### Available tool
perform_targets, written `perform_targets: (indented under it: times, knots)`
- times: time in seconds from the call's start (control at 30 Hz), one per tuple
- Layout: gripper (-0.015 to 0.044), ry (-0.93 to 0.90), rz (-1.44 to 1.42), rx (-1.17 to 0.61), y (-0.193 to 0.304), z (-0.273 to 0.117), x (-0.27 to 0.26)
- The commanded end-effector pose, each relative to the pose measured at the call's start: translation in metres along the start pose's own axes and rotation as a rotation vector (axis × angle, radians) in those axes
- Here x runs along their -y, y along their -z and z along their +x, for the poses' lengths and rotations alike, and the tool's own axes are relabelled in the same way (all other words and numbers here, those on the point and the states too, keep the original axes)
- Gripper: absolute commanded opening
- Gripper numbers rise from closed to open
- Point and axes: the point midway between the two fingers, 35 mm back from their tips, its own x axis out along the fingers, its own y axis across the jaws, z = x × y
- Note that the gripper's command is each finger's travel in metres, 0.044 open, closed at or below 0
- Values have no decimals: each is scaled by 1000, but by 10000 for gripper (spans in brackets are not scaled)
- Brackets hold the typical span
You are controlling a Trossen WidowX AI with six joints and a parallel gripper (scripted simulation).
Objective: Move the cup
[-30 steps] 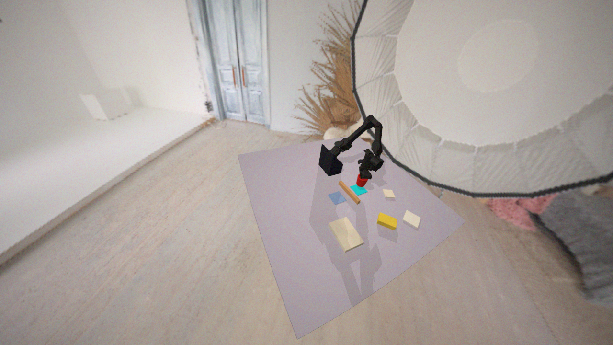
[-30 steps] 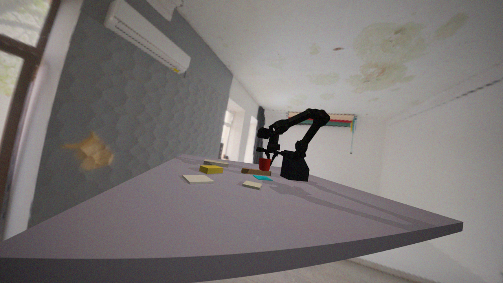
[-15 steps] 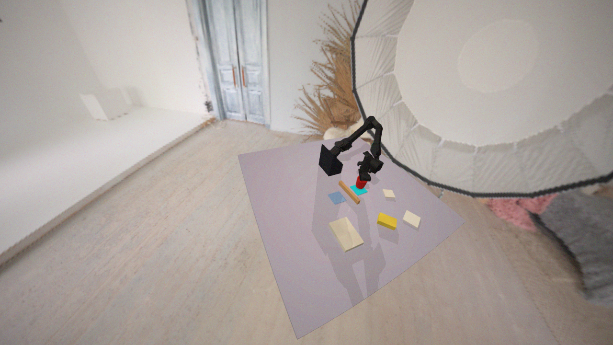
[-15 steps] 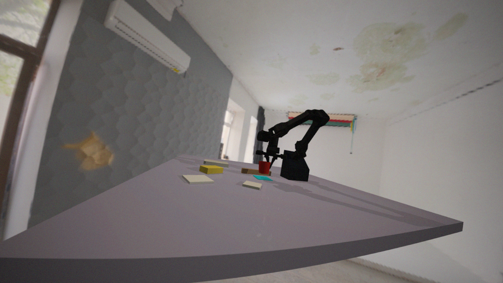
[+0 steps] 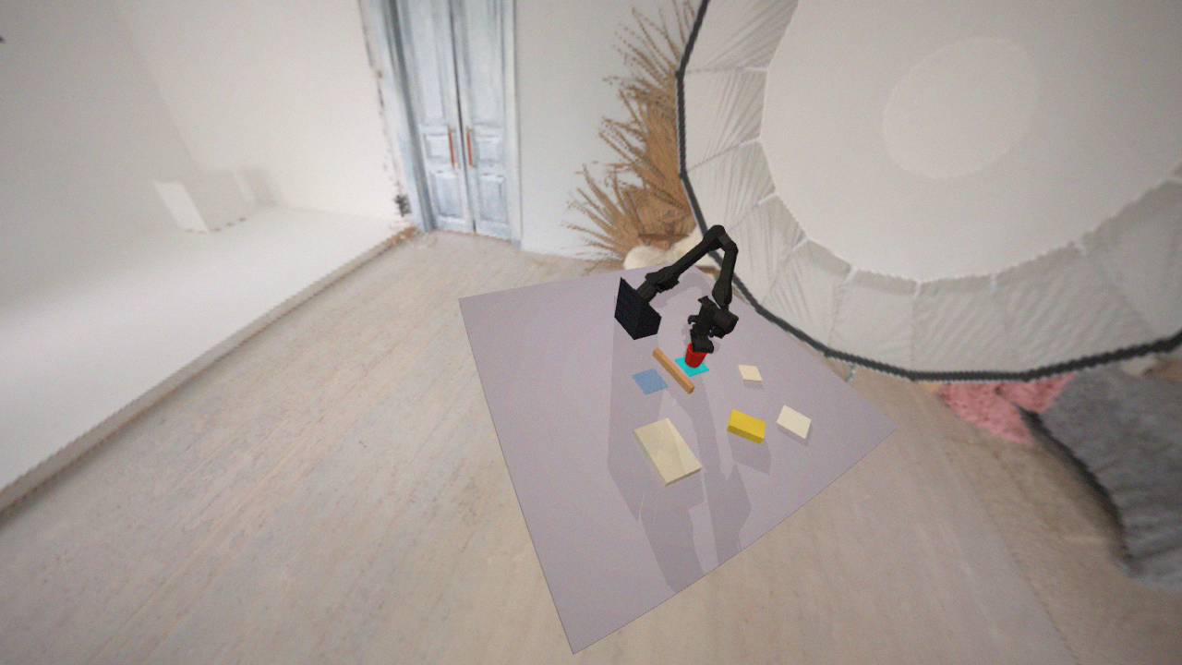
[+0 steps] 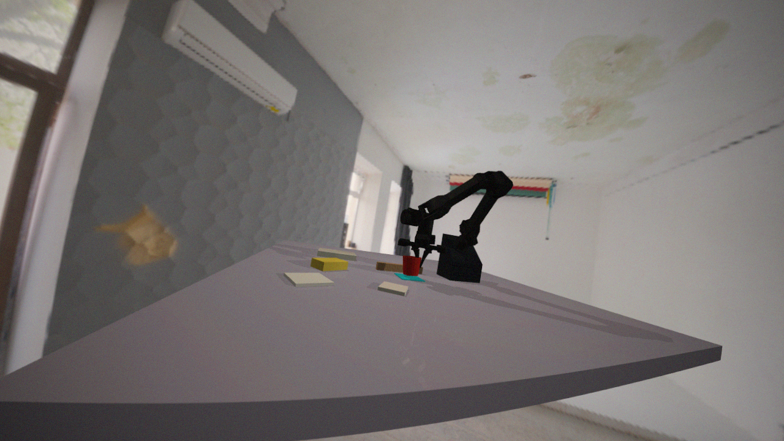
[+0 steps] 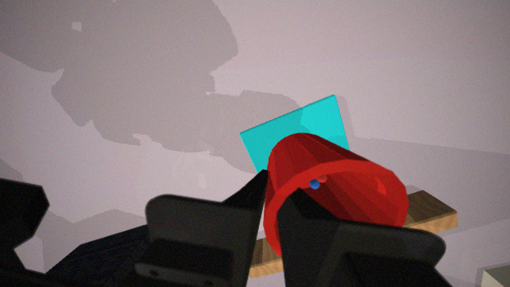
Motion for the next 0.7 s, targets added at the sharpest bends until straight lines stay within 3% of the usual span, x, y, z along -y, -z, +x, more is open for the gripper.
perform_targets:
  times: [0.0, 0.47, 0.63, 0.67]
  knots:
    - [0, -5, 7, 4, 0, 5, -1]
    - [0, -2, 1, 0, 0, 3, -1]
    - [128, -2, 1, 0, 0, 3, -1]
    - [128, -2, 1, 0, 0, 3, -1]
